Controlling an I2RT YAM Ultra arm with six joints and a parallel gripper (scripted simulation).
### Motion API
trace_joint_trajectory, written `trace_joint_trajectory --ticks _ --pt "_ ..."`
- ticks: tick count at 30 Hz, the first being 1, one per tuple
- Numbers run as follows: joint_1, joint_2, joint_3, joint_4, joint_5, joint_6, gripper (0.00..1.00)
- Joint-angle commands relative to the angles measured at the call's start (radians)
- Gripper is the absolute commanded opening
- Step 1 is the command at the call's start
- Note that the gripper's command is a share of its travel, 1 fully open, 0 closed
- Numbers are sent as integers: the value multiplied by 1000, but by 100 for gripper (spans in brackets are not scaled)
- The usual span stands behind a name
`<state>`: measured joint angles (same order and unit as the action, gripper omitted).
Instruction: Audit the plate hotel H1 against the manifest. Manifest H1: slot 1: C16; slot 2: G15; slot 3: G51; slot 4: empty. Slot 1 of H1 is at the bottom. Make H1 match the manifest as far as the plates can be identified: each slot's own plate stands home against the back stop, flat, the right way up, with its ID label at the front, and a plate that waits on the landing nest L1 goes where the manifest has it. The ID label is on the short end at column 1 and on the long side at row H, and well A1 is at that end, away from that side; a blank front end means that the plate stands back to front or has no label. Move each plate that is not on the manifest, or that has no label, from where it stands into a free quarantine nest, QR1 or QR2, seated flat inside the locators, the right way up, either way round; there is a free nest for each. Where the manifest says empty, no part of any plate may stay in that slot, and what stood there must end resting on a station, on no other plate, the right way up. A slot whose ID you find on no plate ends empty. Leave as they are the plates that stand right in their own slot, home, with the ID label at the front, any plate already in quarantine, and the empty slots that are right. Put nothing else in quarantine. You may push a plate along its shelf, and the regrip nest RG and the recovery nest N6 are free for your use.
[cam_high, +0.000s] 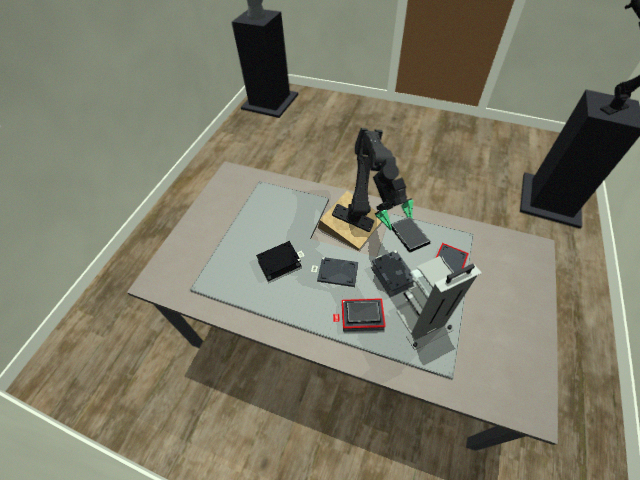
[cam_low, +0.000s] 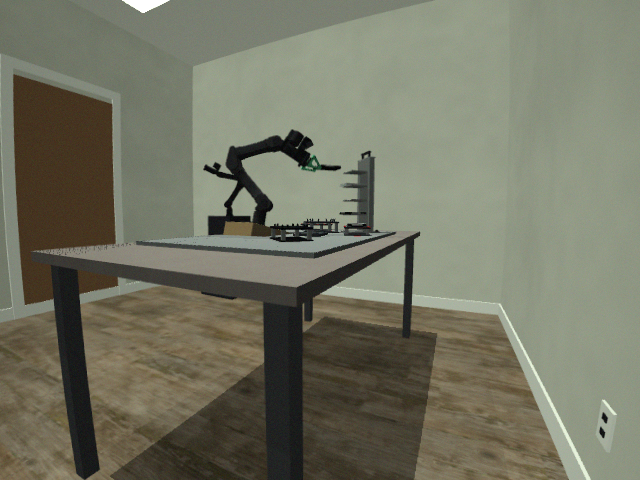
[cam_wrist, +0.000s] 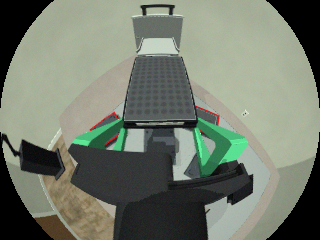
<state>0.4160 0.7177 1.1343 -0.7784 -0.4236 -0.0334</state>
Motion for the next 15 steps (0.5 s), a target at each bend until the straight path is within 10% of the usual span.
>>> trace_joint_trajectory --ticks 1,15 --pt "-13 -33 -33 28 -19 -10 86" --pt "37 -69 -125 89 19 14 86"
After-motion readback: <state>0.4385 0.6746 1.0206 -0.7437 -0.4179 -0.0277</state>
